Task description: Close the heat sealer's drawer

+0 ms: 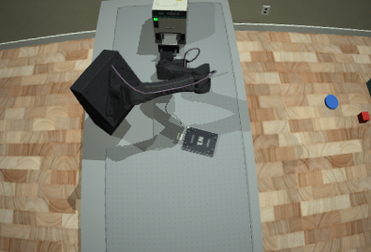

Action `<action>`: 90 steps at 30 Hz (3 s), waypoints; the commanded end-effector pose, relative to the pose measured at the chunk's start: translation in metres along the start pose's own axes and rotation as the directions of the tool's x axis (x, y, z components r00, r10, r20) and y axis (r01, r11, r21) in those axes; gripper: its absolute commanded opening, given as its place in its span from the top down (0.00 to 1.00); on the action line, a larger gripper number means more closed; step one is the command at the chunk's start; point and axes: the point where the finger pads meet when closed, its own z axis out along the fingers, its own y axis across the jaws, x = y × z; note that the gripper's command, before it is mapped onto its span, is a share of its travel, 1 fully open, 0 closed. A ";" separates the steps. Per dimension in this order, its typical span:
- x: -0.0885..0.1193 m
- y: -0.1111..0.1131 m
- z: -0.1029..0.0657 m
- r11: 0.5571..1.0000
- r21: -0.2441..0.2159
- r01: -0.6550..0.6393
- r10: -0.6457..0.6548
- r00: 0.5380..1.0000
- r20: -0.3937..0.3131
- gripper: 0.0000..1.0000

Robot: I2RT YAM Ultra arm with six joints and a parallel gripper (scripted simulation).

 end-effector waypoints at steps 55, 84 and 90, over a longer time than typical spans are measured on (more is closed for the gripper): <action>0.004 0.020 0.027 1.000 0.021 0.007 -0.007 1.000 -0.009 1.00; 0.005 0.048 0.060 1.000 0.021 0.007 -0.007 1.000 -0.008 1.00; 0.005 0.054 0.067 1.000 0.021 0.008 -0.007 1.000 -0.008 1.00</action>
